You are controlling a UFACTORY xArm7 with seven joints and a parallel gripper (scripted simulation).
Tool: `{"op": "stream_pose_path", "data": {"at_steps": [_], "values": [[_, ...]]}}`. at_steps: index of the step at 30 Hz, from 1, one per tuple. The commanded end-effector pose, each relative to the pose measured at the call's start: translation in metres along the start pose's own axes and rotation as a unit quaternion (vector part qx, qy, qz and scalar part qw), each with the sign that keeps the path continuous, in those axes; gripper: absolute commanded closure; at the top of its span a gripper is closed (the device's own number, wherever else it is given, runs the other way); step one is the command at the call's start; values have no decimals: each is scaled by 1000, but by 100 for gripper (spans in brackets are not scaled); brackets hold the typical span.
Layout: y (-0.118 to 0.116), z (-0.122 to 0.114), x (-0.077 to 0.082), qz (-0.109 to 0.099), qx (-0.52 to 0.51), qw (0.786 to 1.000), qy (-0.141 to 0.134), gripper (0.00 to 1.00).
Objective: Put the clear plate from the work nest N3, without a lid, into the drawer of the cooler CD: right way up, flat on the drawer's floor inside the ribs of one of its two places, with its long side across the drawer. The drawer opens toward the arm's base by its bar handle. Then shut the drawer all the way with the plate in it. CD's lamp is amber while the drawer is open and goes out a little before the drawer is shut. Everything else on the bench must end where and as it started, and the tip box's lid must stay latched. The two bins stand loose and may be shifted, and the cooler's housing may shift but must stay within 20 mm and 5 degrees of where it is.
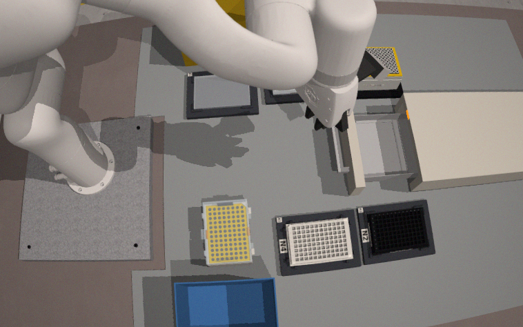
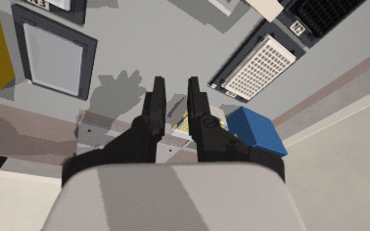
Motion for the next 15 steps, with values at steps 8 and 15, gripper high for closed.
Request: {"op": "stream_pose_path", "data": {"at_steps": [8, 15], "values": [[16, 36, -38, 3, 182, 983, 3, 79], [23, 54, -60, 2, 279, 960, 3, 79]]}}
Point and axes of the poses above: the point where the finger pads meet when closed, its own x axis back along the fingers, its own y axis across the jaws, z = x × y, the point moved 10 cm from there along x, back along the fingers, and after that the axes turned 6 degrees about -x, right-handed, at the moved point
